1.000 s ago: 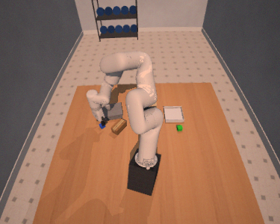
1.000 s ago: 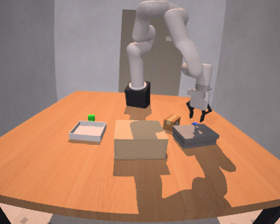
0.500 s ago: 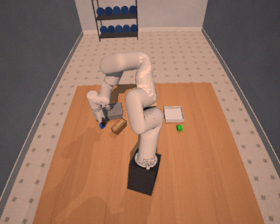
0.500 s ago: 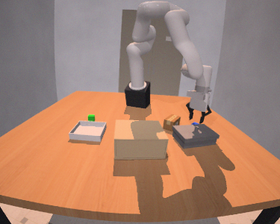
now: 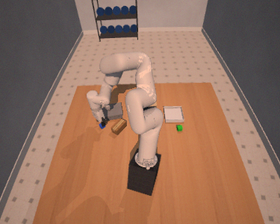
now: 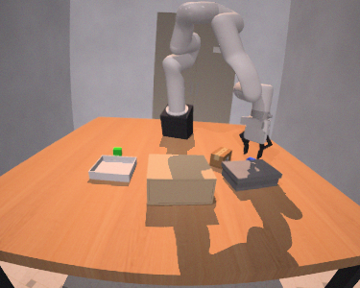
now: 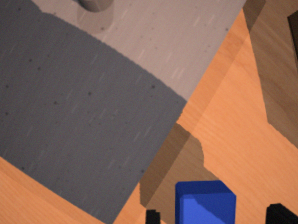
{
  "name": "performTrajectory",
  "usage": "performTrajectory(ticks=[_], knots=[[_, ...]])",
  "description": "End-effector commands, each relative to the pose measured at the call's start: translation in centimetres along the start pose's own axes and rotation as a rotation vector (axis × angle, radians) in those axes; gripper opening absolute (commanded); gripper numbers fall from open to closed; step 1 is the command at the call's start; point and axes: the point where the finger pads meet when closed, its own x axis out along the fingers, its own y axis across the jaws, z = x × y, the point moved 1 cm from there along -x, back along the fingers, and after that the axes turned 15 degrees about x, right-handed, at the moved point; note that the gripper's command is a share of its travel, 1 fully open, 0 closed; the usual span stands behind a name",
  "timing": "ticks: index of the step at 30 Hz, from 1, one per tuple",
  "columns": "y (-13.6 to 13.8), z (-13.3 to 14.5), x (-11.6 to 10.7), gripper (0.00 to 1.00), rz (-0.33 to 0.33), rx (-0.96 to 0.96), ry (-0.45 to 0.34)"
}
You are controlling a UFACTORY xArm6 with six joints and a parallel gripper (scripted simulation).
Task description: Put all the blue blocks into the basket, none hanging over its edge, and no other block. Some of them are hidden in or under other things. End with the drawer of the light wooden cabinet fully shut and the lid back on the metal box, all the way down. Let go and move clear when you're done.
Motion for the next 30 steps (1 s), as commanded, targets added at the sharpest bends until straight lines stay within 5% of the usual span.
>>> performTrajectory(ticks=[1, 30], knots=[[-0.2, 0.1, -0.1, 0.65, -0.003, 0.0, -0.001], [-0.2, 0.1, 1.2, 0.65, -0.003, 0.0, -0.001]])
